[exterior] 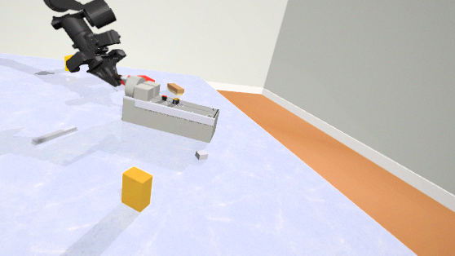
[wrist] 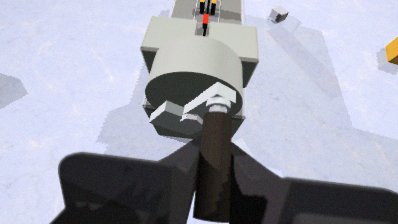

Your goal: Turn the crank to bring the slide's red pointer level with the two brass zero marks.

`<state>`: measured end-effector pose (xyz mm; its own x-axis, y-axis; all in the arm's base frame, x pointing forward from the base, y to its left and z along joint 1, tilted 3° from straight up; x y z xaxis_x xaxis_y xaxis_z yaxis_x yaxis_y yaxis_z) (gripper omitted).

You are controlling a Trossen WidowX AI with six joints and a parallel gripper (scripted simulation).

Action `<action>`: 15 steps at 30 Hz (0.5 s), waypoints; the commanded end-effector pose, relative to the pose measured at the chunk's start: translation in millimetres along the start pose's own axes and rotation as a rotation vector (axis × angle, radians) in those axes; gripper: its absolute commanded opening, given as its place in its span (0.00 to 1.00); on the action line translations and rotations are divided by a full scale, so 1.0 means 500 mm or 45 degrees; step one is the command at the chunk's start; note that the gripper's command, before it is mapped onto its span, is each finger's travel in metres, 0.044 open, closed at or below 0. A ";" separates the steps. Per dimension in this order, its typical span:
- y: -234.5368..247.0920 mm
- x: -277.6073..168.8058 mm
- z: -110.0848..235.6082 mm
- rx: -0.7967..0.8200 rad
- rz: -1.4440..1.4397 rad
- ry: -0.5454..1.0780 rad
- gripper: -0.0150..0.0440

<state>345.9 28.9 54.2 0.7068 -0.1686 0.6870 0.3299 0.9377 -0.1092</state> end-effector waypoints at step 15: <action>0.022 0.012 0.009 0.012 -0.005 -0.018 0.25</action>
<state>347.7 32.4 56.1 0.7071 -0.1682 0.6869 0.3352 0.9350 -0.1162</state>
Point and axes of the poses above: the point midway between the two fingers, 35 mm back from their tips, its own z axis back along the fingers, its own y axis across the jaws, x = y × z, the point moved 1 cm from there along z, back along the fingers, and after that the axes turned 13 degrees about z, right-handed, at the moved point
